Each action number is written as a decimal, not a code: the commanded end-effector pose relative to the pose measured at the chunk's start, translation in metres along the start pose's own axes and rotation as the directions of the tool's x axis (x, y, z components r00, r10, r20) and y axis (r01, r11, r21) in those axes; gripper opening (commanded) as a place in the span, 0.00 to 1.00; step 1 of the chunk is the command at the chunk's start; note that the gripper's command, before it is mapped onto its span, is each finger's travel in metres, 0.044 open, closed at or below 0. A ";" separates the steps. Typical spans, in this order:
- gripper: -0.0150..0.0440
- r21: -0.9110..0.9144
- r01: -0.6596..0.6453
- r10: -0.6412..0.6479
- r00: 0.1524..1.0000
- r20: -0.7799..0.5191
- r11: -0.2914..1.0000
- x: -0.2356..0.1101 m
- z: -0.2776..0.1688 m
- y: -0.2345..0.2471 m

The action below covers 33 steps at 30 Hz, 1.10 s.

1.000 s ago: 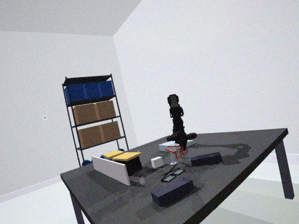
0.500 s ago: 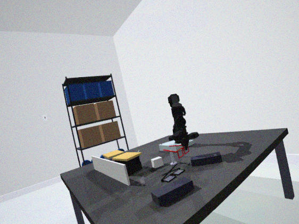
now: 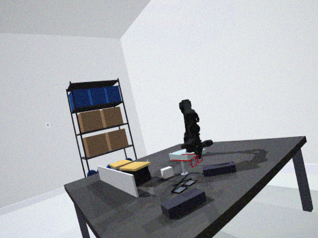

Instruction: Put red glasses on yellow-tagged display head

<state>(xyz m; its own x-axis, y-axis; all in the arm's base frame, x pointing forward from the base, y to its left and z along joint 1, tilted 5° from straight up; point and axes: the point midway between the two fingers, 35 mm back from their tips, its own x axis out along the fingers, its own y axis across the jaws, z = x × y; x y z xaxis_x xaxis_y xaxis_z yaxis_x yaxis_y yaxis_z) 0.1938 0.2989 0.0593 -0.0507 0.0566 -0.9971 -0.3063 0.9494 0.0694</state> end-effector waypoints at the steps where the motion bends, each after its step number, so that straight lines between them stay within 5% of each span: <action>1: 0.25 0.000 -0.004 0.004 1.000 -0.007 1.000 0.001 -0.006 0.002; 33: 0.25 0.000 -0.004 0.004 1.000 -0.008 1.000 0.001 -0.011 0.003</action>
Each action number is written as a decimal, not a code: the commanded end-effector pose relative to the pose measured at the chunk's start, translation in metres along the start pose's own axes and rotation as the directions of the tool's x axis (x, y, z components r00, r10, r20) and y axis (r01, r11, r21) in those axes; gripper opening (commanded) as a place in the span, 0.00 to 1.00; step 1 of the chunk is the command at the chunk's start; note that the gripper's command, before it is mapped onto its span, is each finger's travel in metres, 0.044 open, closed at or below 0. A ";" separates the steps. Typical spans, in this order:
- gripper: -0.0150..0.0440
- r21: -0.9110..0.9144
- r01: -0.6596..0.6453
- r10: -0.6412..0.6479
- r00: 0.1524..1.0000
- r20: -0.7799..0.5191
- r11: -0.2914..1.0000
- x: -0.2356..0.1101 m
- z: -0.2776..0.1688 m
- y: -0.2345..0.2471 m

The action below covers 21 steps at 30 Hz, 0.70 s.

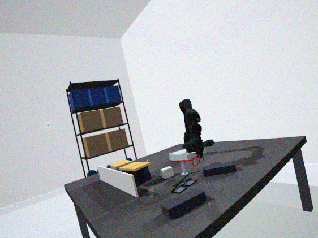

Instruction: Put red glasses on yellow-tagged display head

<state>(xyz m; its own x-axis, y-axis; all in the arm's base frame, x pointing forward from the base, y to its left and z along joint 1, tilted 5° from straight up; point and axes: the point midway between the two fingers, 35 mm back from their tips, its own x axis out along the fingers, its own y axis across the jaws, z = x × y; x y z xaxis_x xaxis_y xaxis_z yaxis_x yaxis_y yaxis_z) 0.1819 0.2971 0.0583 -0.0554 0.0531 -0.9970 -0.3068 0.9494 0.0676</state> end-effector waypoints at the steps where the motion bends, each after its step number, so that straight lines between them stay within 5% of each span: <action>1: 0.25 0.001 -0.005 0.005 1.000 -0.002 1.000 0.000 0.000 0.001; 21: 0.25 0.001 -0.005 0.005 1.000 -0.001 1.000 -0.012 0.010 0.001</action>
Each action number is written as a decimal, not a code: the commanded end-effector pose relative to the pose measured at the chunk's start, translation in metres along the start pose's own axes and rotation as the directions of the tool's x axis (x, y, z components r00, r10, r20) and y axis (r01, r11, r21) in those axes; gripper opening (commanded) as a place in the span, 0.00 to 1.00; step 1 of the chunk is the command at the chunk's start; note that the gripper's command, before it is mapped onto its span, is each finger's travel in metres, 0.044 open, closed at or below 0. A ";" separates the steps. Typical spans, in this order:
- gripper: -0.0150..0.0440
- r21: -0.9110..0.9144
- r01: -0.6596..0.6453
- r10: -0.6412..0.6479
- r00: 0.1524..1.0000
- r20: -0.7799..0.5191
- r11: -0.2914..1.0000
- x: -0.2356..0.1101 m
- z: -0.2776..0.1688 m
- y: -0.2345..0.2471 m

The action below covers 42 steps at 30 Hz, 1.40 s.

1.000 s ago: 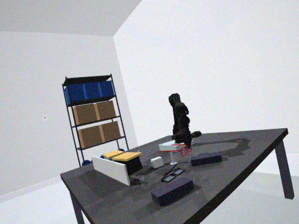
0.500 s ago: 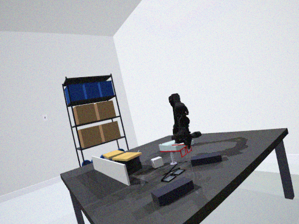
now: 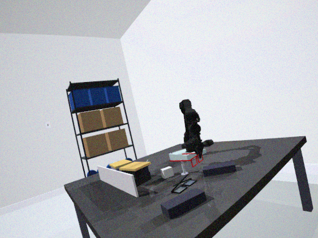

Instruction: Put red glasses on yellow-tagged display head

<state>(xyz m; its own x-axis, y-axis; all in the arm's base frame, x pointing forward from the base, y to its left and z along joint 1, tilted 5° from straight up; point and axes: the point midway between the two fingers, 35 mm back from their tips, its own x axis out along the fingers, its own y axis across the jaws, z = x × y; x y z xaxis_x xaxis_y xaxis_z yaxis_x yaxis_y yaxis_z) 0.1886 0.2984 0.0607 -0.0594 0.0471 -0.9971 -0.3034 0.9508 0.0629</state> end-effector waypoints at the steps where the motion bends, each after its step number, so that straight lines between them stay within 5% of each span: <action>1: 0.25 -0.003 -0.010 0.010 1.000 0.005 1.000 -0.014 0.004 0.002; 16: 0.25 0.025 -0.009 0.009 1.000 0.006 1.000 -0.058 0.009 -0.005; 42: 0.25 0.684 -0.004 -0.009 1.000 0.015 0.729 -0.061 0.045 -0.153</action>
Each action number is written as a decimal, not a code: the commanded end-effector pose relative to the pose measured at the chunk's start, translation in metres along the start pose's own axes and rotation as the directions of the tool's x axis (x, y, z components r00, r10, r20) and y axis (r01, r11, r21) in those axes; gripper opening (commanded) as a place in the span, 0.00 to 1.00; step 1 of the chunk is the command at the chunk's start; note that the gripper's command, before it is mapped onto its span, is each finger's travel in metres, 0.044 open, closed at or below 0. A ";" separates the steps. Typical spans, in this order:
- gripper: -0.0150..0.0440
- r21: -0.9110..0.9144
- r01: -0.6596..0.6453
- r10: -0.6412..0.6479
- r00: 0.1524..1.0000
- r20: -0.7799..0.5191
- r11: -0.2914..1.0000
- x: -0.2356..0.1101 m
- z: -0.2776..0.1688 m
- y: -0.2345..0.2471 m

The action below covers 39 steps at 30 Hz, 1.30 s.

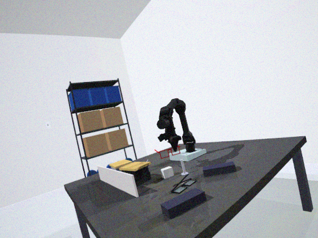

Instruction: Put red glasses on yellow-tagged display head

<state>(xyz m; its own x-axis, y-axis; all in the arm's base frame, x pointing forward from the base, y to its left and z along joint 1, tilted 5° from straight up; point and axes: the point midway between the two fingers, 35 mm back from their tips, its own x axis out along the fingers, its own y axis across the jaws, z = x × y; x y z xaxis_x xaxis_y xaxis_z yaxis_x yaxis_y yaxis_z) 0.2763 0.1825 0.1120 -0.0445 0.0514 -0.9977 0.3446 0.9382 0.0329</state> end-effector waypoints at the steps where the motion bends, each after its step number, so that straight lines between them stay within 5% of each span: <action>1: 0.25 0.121 0.007 -0.008 1.000 0.005 0.993 0.001 0.015 -0.021; 27: 0.25 0.762 0.011 -0.018 1.000 0.001 0.648 0.003 0.072 -0.152; 39: 0.25 0.788 0.011 -0.018 1.000 0.000 0.615 0.008 0.074 -0.159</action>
<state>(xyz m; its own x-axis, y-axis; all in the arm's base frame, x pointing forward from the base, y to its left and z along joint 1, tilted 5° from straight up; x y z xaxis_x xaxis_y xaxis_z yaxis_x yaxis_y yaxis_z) 0.2921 0.0099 0.0986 -0.0446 0.0392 -0.9982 0.9479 0.3170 -0.0299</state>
